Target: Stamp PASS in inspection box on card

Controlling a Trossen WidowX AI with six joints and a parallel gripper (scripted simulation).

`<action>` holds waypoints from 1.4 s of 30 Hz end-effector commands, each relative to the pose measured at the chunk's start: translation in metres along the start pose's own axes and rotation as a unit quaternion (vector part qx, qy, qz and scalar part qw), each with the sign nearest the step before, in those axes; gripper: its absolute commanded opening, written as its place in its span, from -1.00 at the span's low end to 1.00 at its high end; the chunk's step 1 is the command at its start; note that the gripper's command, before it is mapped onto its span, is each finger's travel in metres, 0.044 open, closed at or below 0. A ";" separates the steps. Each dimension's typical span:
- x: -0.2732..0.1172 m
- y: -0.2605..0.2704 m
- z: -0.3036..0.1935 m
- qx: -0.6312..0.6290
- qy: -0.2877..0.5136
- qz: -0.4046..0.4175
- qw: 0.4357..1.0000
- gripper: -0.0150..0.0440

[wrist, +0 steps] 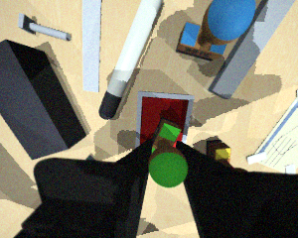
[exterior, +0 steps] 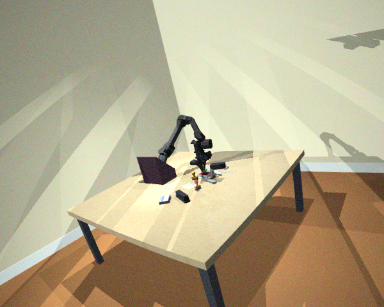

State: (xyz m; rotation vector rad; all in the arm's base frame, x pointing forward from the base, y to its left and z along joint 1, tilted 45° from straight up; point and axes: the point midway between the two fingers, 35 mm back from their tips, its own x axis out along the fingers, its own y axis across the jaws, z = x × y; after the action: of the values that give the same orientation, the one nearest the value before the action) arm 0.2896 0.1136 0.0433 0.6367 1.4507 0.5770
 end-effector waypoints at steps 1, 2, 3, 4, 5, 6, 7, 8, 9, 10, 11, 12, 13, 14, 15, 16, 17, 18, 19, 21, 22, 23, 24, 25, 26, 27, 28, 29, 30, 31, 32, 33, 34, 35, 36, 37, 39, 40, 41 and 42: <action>-0.003 0.000 0.001 -0.002 -0.001 0.001 1.000 -0.49; -0.004 0.000 0.001 -0.002 -0.001 0.001 1.000 -0.49; -0.005 0.000 0.001 -0.002 -0.001 0.001 1.000 -0.49; -0.006 0.000 0.001 -0.002 -0.001 0.001 1.000 -0.49; -0.008 0.000 0.001 -0.002 -0.001 0.000 1.000 -0.49; -0.010 0.000 0.001 -0.002 -0.001 0.000 1.000 -0.49; -0.011 -0.001 0.001 -0.002 -0.001 0.000 1.000 -0.49; -0.013 -0.001 0.001 -0.002 -0.001 0.000 1.000 -0.49; -0.014 -0.001 0.001 -0.002 -0.001 0.000 1.000 -0.49; -0.016 -0.001 0.001 -0.002 -0.001 0.000 1.000 -0.49; -0.018 -0.001 0.002 -0.002 -0.001 0.000 1.000 -0.49; -0.019 -0.001 0.002 -0.002 -0.001 0.000 1.000 -0.49; -0.021 -0.001 0.002 -0.002 -0.001 0.000 1.000 -0.49; -0.022 -0.001 0.002 -0.002 -0.001 0.000 1.000 -0.49; -0.024 -0.001 0.002 -0.002 -0.001 0.000 1.000 -0.49; -0.026 -0.001 0.002 -0.002 -0.001 0.000 1.000 -0.49; -0.027 -0.001 0.002 -0.002 -0.001 0.000 1.000 -0.49; -0.029 -0.001 0.002 -0.002 -0.001 0.000 1.000 -0.49; -0.030 -0.001 0.002 -0.002 -0.001 0.000 1.000 -0.49; -0.034 -0.001 0.002 -0.002 -0.001 0.000 1.000 -0.49; -0.035 -0.001 0.001 -0.002 -0.001 0.000 1.000 -0.49; -0.037 -0.001 0.001 -0.002 -0.001 0.000 1.000 -0.49; -0.039 -0.001 0.001 -0.002 -0.001 0.000 1.000 -0.49; -0.040 -0.001 0.001 -0.002 -0.001 0.000 1.000 -0.49; -0.042 -0.001 0.001 -0.002 -0.001 0.000 1.000 -0.49; -0.043 -0.001 0.001 -0.002 -0.001 0.000 1.000 -0.49; -0.045 -0.001 0.001 -0.002 -0.001 0.000 1.000 -0.49; -0.047 -0.001 0.001 -0.002 -0.001 0.000 1.000 -0.49; -0.048 -0.001 0.001 -0.002 -0.001 0.000 1.000 -0.49; -0.050 -0.001 0.001 -0.002 -0.001 0.000 1.000 -0.49; -0.051 -0.001 0.000 -0.002 -0.001 0.000 1.000 -0.49; -0.051 -0.001 0.000 -0.002 -0.001 0.000 1.000 -0.49; -0.051 -0.002 0.001 -0.001 -0.001 0.000 1.000 -0.49; -0.051 -0.005 0.002 0.003 -0.002 -0.001 1.000 -0.49; -0.051 -0.010 0.003 0.009 -0.002 -0.002 1.000 -0.49; -0.051 -0.016 0.004 0.016 -0.002 -0.003 1.000 -0.49; -0.051 -0.029 0.007 0.030 -0.003 -0.006 1.000 -0.49; -0.052 -0.035 0.008 0.037 -0.003 -0.006 0.999 -0.49; -0.052 -0.041 0.009 0.044 -0.003 -0.007 0.999 -0.49; -0.052 -0.048 0.010 0.051 -0.003 -0.008 0.999 -0.49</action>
State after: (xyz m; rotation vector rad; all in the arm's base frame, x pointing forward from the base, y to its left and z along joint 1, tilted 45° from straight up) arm 0.2928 0.0586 0.0592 0.6804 1.4757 0.5265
